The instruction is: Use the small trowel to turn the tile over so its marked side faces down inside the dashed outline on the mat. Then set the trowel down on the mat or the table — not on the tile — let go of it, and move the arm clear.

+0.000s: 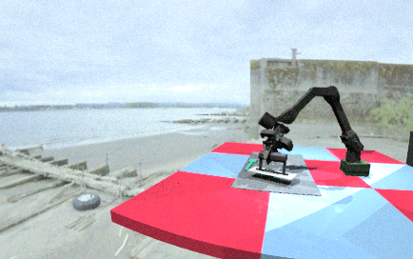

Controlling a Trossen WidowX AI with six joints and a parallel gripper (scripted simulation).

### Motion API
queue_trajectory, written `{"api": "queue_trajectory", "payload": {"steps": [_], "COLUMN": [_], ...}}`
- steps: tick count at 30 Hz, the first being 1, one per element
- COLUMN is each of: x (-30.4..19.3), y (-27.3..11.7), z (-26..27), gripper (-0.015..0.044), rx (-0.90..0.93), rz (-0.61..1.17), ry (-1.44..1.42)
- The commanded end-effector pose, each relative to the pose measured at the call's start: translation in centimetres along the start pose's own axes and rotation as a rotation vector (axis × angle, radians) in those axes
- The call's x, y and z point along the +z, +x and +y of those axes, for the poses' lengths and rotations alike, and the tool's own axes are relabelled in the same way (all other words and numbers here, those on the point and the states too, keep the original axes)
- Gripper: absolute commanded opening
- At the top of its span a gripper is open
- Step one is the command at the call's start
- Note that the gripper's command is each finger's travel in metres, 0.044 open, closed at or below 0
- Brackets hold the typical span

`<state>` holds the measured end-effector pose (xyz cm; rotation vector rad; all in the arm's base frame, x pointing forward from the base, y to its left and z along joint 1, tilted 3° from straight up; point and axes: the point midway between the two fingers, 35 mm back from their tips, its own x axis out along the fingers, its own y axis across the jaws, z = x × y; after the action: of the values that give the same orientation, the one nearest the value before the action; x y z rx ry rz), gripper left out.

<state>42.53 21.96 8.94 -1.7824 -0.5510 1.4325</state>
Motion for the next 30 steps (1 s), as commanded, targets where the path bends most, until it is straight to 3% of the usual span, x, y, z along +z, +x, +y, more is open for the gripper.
{"api": "queue_trajectory", "payload": {"steps": [1,30], "x": [2.3,2.7], "y": [0.7,3.3], "z": [-1.5,1.2], "gripper": [0.0000,0.0000], "rx": [-0.013,-0.013], "rz": [-0.033,-0.042], "ry": [-0.050,-0.057]}}
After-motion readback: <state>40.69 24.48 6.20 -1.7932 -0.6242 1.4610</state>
